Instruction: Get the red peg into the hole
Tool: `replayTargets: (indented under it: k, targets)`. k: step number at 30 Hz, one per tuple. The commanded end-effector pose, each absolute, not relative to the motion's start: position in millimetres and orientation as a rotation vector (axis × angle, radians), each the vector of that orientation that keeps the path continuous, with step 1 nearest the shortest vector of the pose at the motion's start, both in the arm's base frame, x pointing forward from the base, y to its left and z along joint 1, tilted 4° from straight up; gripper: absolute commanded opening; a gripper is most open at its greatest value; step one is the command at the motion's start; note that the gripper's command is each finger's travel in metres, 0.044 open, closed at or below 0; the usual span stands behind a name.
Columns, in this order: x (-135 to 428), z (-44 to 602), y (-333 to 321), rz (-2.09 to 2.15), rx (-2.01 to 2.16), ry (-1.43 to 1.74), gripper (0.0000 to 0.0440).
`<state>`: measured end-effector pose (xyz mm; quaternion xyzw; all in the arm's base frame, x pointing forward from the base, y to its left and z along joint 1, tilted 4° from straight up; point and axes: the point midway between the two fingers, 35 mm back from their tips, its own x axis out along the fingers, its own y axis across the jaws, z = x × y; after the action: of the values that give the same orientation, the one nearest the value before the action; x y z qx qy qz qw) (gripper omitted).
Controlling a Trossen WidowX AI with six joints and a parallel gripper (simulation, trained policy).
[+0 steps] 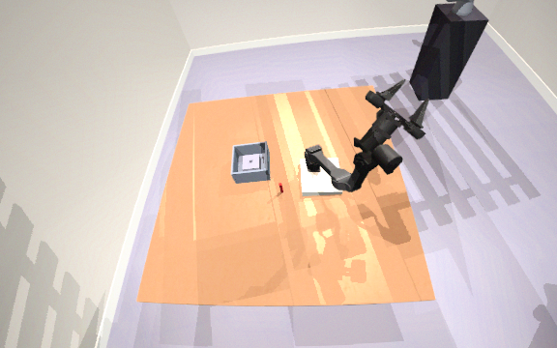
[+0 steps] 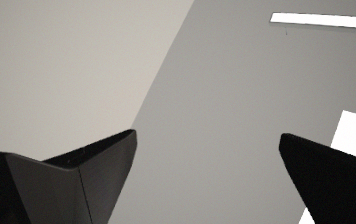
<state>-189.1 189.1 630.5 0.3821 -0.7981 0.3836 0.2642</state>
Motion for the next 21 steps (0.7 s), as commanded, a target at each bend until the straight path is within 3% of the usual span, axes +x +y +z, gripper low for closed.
replayTargets:
  k: [1,3,21]
  targets:
    - [-186.5,632.1,180.6,0.996,1.049,-2.164,0.0418]
    - [-180.5,635.0,161.3,0.912,1.089,-2.175,0.0440]
    - [-103.4,622.8,-17.9,0.167,1.476,-2.114,0.0440]
